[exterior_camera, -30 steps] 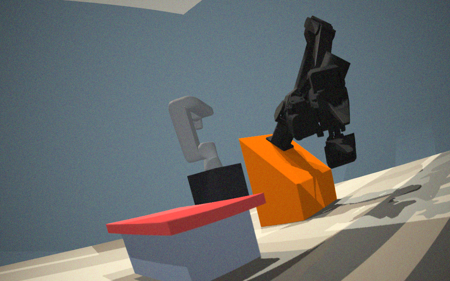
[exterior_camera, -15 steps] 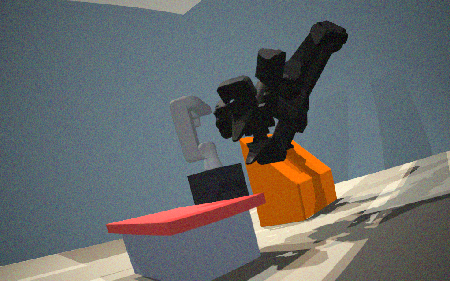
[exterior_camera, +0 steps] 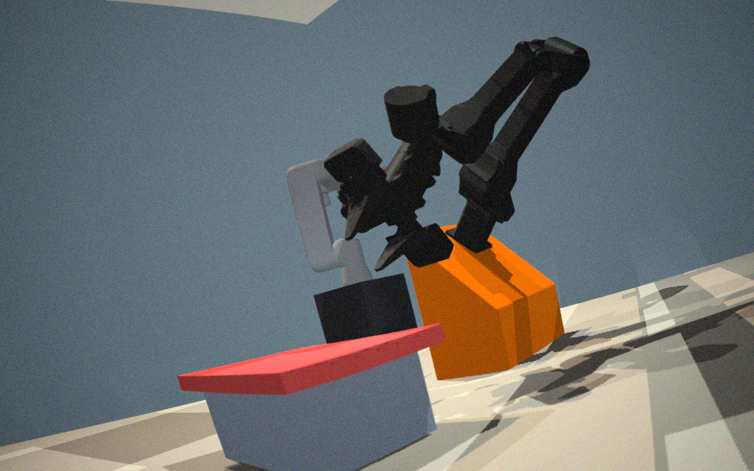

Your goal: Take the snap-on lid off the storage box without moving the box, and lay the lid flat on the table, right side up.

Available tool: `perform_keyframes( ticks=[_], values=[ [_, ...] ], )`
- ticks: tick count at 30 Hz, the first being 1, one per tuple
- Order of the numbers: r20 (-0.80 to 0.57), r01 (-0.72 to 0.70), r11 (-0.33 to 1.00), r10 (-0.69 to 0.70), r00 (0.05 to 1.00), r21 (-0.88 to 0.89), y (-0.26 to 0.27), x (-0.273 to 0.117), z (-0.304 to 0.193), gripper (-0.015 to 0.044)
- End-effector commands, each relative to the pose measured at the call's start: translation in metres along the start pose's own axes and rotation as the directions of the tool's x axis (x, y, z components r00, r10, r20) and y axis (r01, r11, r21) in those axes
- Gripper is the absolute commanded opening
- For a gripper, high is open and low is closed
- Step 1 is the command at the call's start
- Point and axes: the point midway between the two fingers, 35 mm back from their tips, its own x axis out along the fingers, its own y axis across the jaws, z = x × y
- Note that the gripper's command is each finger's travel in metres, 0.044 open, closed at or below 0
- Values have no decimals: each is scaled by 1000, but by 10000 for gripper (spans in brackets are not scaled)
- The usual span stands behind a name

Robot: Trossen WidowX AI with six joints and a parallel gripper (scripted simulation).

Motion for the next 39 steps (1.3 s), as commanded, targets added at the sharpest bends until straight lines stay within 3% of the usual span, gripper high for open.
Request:
perform_keyframes(
  ticks=[1, 12, 39],
  values=[
    [3, 6, 1000, -6, 1000, 11, -2, -2, 3, 235],
    [2, 10, 1000, -10, 1000, 18, -46, 32, 4, 235],
    [2, 11, 1000, -11, 1000, 17, -43, 62, 3, 235]
  ],
)
